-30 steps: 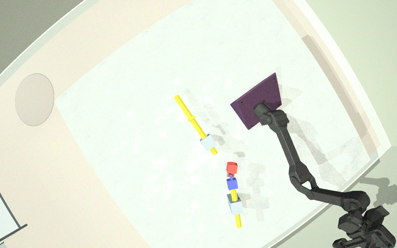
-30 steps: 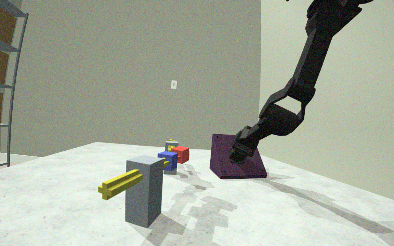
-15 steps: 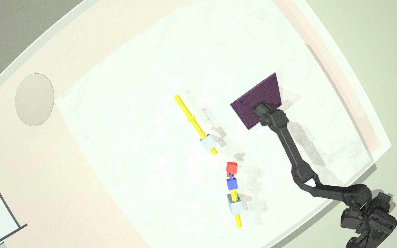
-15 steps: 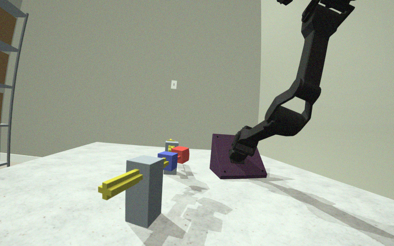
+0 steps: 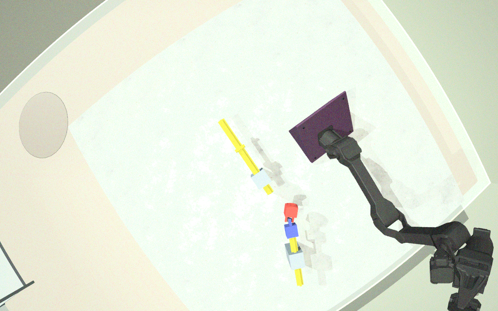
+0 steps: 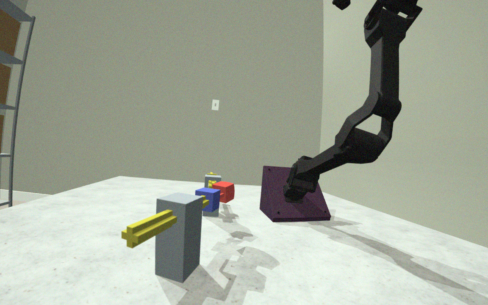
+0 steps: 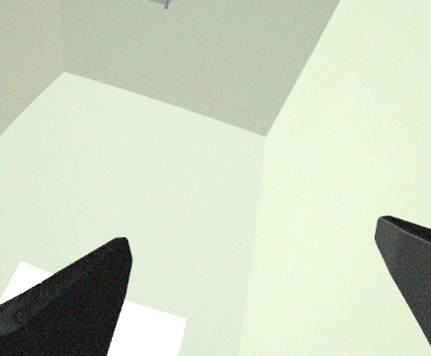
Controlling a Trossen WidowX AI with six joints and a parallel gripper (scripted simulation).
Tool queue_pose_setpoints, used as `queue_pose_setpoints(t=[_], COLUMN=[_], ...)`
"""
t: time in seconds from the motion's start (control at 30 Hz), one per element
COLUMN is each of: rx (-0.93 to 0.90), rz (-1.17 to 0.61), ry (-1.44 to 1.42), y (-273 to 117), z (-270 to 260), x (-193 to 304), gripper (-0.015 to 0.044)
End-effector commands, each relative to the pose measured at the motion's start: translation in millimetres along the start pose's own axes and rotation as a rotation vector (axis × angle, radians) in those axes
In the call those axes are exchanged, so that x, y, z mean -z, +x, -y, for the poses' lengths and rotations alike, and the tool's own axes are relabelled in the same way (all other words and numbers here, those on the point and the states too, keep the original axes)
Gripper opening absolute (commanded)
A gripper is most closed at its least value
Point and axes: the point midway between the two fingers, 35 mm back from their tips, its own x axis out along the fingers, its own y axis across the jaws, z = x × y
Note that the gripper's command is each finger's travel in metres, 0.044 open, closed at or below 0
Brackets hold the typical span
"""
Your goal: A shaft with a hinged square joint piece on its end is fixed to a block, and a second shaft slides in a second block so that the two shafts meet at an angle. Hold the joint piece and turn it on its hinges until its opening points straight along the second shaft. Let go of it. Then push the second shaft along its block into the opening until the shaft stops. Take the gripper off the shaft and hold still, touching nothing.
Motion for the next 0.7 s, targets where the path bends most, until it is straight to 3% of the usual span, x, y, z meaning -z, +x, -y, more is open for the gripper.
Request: queue_pose_setpoints(t=[0.0, 0.17, 0.67], rx=[0.019, 0.042, -0.050], rz=[-0.006, -0.007, 0.032], ry=[0.039, 0.096, 0.598], y=[3, 8, 27], z=[-3, -6, -80], x=[-1, -2, -30], gripper=[0.0440, 0.0440, 0.0440])
